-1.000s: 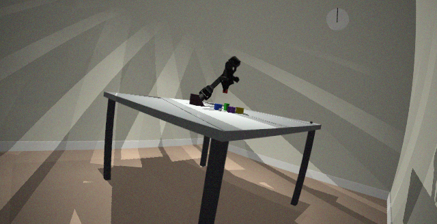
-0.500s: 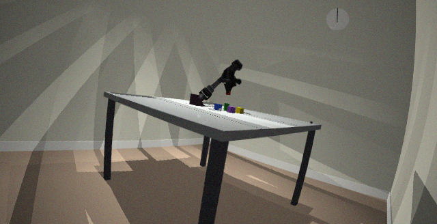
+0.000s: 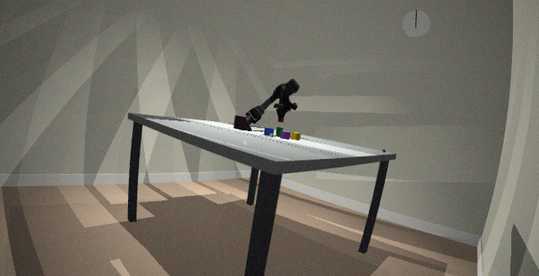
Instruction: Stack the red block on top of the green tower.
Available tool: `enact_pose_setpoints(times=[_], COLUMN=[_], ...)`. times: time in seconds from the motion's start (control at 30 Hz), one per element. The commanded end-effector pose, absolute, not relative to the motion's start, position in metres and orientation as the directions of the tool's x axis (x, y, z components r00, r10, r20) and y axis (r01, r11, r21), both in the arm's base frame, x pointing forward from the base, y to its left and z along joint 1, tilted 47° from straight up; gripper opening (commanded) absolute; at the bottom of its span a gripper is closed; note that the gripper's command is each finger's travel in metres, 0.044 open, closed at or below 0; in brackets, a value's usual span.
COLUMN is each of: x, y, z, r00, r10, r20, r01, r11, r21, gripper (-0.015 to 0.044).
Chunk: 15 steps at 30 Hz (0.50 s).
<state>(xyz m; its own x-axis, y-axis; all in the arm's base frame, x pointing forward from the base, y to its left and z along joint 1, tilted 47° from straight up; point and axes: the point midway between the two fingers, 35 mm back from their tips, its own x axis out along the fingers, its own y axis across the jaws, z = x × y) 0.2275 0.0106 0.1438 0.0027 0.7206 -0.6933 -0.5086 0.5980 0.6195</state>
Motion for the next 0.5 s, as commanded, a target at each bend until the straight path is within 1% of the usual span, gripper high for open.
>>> enact_pose_setpoints(times=[0.0, 0.47], x=[0.228, 0.228], y=[0.012, 0.034], z=[0.140, 0.120], r00=[-0.002, -0.001], r10=[0.724, 0.725], r20=[-0.690, -0.689], r01=[-0.506, -0.507], r11=[0.594, 0.593], r21=[0.625, 0.625], gripper=[0.0000, 0.0000])
